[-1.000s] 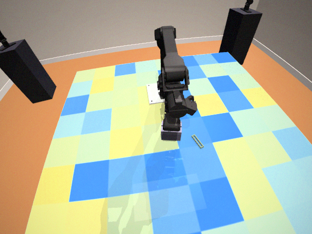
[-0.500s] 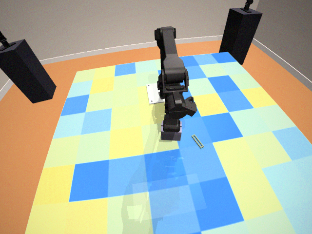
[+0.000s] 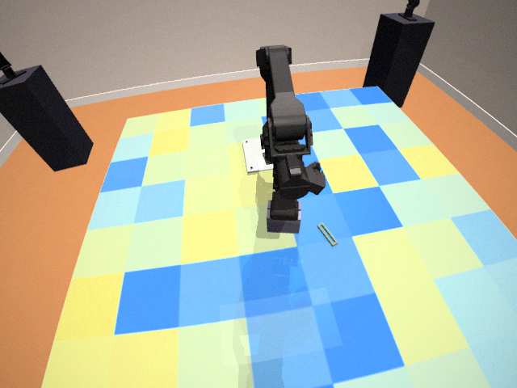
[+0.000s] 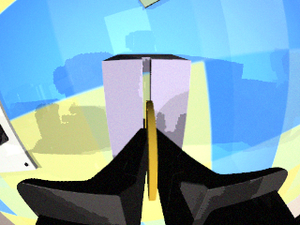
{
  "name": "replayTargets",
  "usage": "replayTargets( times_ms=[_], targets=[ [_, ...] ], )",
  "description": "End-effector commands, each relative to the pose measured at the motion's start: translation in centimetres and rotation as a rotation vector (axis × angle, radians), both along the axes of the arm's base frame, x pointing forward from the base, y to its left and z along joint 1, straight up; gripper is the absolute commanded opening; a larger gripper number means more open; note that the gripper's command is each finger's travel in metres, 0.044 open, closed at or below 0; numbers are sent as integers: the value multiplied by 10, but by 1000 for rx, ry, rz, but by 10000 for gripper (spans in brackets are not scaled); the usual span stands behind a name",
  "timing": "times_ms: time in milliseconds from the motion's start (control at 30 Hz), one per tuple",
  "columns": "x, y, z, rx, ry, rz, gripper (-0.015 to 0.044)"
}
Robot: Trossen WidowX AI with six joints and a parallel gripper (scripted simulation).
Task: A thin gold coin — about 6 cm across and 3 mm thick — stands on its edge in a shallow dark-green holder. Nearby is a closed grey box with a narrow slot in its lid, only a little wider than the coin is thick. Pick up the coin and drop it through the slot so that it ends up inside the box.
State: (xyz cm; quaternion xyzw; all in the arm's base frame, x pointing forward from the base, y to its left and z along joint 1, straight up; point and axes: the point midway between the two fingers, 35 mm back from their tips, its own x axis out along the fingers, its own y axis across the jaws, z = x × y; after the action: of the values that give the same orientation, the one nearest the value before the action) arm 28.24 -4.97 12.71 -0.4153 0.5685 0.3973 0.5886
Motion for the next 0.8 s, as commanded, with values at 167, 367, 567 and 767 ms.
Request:
replayTargets(
  times_ms=[167, 367, 567, 767],
  targets=[
    [-1, 0, -5, 0, 4, 2, 0],
    [0, 0, -3, 0, 0, 0, 131],
    [0, 0, -3, 0, 0, 0, 161],
    [0, 0, -1, 0, 0, 0, 213]
  ],
)
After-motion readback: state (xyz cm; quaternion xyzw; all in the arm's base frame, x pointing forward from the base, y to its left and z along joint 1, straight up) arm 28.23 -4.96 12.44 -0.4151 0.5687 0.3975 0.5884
